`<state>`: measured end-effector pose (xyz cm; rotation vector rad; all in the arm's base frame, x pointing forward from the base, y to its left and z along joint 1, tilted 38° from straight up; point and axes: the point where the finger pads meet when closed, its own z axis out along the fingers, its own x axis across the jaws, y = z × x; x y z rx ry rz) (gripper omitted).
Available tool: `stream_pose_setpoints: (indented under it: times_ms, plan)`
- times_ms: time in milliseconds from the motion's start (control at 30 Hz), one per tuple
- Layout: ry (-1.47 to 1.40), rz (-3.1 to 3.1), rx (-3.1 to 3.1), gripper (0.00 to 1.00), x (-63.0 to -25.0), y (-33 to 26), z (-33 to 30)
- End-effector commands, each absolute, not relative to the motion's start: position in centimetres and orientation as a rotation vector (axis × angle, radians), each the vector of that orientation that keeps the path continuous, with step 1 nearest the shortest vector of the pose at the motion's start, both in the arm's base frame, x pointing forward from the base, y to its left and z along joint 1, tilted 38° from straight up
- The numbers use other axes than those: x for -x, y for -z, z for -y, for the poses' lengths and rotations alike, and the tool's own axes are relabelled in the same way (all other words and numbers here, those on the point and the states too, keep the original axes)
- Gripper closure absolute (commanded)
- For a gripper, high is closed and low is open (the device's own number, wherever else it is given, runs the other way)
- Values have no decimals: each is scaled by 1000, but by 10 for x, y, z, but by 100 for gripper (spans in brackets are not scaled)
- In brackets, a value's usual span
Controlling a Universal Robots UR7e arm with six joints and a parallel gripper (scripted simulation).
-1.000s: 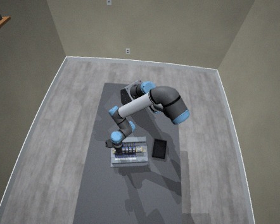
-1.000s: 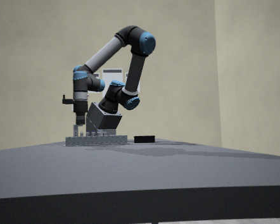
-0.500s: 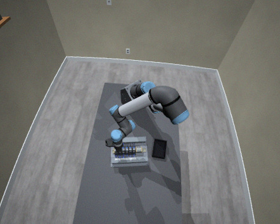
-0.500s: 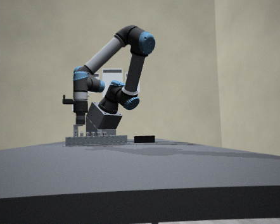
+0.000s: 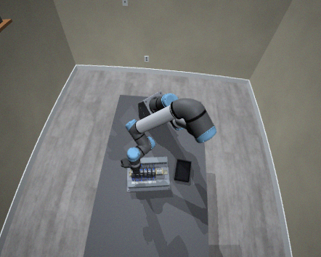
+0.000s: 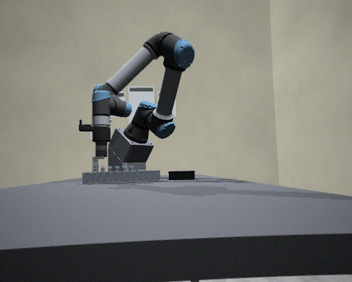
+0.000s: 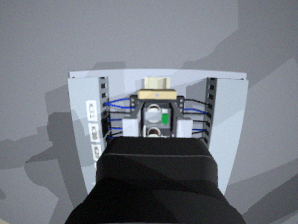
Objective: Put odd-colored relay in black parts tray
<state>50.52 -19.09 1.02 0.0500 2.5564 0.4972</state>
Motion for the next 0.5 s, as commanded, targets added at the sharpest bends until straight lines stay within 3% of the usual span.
stream_pose_setpoints:
  times_ms: [0,467]
  plan:
    - [-495,-2552,-51,100,-505,-11,191]
    - [-491,-2526,-57,100,-505,-10,191]
